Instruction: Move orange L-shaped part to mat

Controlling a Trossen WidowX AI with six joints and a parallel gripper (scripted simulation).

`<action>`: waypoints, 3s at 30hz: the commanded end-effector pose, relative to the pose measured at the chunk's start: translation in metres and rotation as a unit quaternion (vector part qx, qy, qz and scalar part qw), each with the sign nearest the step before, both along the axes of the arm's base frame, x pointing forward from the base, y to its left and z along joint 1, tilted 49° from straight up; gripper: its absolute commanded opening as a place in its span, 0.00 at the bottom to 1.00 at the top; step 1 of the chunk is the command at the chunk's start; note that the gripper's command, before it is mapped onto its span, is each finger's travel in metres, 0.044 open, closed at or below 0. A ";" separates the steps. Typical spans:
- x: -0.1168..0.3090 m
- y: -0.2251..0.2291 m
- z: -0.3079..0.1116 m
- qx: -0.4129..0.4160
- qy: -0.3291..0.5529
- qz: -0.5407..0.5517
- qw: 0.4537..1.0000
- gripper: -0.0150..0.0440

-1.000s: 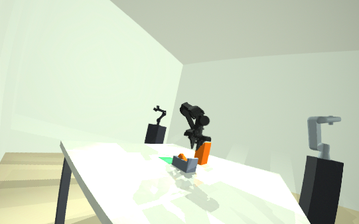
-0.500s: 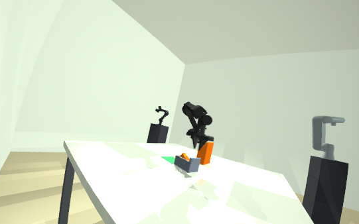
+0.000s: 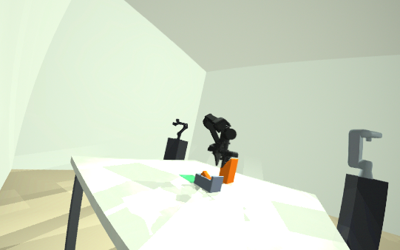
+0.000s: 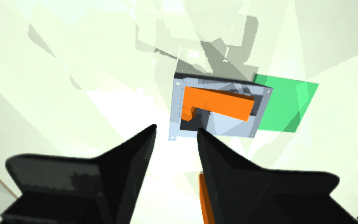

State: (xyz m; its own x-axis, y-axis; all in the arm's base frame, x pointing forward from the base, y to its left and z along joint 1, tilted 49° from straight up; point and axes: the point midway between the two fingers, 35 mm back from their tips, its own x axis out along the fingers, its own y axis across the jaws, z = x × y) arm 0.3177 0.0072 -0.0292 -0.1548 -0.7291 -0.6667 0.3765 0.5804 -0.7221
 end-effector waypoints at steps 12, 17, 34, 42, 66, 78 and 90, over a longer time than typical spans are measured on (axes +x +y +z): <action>0.001 0.000 0.000 0.001 0.000 0.001 1.000 0.56; 0.001 0.000 0.000 0.001 0.000 0.001 1.000 0.56; 0.001 0.000 0.000 0.001 0.000 0.001 1.000 0.56; -0.015 -0.053 -0.046 -0.002 0.006 -0.006 1.000 0.56; -0.020 -0.076 -0.067 -0.003 0.006 -0.007 1.000 0.56; -0.022 -0.081 -0.071 -0.003 0.007 -0.007 1.000 0.56; -0.021 -0.078 -0.071 0.000 0.004 -0.005 1.000 0.56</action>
